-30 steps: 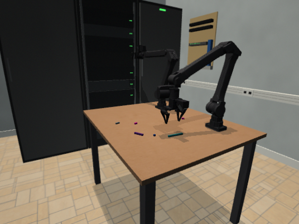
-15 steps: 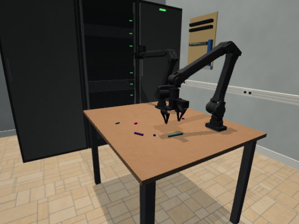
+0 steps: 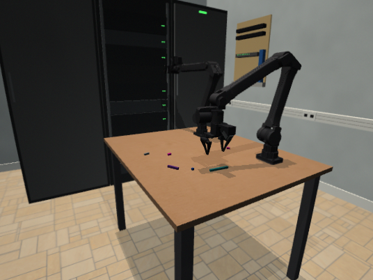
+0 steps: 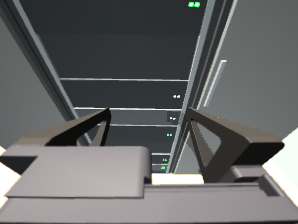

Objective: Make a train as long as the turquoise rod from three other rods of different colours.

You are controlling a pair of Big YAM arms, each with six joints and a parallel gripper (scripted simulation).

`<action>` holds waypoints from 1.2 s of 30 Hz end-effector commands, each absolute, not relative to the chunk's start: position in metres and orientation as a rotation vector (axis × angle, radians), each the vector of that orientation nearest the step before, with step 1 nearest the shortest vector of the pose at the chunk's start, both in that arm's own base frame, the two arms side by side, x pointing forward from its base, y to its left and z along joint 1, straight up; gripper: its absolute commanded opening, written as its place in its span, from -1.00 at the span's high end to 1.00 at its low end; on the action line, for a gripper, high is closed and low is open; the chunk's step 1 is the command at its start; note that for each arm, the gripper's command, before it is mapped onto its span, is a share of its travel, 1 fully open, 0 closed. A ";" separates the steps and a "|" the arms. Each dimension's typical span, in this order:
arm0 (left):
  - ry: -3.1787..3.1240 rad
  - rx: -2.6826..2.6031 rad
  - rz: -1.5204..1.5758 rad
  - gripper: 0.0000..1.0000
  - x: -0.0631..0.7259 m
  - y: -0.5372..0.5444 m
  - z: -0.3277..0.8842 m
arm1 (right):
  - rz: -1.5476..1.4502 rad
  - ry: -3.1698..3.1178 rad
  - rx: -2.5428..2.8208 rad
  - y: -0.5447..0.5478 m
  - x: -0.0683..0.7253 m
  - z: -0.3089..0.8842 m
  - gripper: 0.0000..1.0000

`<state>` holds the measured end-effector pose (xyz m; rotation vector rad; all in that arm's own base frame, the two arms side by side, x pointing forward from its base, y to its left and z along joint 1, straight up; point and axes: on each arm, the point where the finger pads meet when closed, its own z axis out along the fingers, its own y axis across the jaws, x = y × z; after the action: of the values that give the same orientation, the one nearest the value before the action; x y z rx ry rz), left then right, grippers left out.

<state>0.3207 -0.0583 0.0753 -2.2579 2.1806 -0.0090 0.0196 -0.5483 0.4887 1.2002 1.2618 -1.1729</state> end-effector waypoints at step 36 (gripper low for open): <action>2.918 -1.096 -0.033 -1.00 0.455 -0.150 0.114 | -1.194 1.219 1.194 -0.545 0.010 0.501 -1.00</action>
<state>0.4301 -0.1341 0.1053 -1.2982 2.8427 -0.0207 0.0196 -0.5483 0.4887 1.2002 1.2618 -1.1729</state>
